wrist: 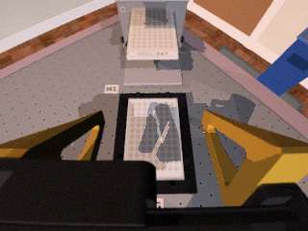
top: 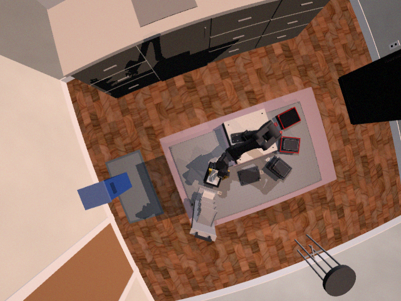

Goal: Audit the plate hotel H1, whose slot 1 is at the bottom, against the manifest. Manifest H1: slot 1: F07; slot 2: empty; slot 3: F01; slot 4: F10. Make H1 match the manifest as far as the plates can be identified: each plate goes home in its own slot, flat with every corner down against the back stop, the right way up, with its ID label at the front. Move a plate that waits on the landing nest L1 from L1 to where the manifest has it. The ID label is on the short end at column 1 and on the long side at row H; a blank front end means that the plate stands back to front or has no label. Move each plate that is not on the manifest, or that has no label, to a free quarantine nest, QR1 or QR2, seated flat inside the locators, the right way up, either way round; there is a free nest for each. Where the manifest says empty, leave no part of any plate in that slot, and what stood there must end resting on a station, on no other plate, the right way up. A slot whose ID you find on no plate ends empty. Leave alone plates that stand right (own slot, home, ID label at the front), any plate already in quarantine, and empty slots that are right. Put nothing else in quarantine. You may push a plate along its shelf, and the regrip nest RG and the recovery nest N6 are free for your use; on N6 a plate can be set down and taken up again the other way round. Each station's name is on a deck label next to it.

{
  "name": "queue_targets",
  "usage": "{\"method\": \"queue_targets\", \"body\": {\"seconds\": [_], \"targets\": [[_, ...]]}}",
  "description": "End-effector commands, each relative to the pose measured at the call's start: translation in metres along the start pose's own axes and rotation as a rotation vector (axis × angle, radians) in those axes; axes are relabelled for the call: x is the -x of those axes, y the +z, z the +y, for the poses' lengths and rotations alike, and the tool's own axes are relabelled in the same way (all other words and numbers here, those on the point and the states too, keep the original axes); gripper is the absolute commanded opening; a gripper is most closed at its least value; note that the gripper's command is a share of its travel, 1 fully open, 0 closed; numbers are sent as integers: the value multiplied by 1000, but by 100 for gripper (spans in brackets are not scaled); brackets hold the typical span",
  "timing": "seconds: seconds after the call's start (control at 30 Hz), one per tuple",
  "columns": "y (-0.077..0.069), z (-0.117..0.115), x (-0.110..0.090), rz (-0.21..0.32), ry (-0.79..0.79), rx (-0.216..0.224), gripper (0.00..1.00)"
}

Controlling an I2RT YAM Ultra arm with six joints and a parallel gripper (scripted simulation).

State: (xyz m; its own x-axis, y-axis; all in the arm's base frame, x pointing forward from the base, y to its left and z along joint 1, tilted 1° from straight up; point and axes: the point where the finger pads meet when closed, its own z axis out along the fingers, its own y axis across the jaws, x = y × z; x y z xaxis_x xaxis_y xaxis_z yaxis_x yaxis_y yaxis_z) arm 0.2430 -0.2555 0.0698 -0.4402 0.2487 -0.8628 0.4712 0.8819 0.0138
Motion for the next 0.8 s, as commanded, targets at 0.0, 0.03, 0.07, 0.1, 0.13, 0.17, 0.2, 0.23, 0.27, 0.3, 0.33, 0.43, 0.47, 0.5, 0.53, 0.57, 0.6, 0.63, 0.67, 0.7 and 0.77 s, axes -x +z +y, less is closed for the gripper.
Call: {"method": "queue_targets", "body": {"seconds": [0.0, 0.03, 0.07, 0.1, 0.13, 0.17, 0.2, 0.23, 0.27, 0.3, 0.33, 0.43, 0.47, 0.5, 0.53, 0.57, 0.6, 0.63, 0.67, 0.7, 0.77], "targets": [[0, 0, 4, -13, -8, 1, 100], [0, 0, 4, -13, -8, 1, 100], [0, 0, 4, -13, -8, 1, 100], [0, 0, 4, -13, -8, 1, 100], [0, 0, 4, -13, -8, 1, 100], [0, 0, 4, -13, -8, 1, 100], [0, 0, 4, -13, -8, 1, 100], [0, 0, 4, -13, -8, 1, 100], [0, 0, 4, -13, -8, 1, 100], [0, 0, 4, -13, -8, 1, 100], [0, 0, 4, -13, -8, 1, 100], [3, 0, -1, -13, -8, 1, 100], [5, 0, -4, -13, -8, 1, 100], [6, 0, -7, -13, -8, 1, 100], [8, 0, -10, -12, -8, 1, 100], [10, 0, -13, -12, -8, 1, 100], [11, 0, -16, -12, -8, 1, 100], [13, 0, -19, -12, -8, 1, 100], [15, 0, -22, -12, -8, 1, 100], [15, 0, -22, -12, -8, 1, 100], [16, 0, -25, -12, -8, 1, 100]]}}
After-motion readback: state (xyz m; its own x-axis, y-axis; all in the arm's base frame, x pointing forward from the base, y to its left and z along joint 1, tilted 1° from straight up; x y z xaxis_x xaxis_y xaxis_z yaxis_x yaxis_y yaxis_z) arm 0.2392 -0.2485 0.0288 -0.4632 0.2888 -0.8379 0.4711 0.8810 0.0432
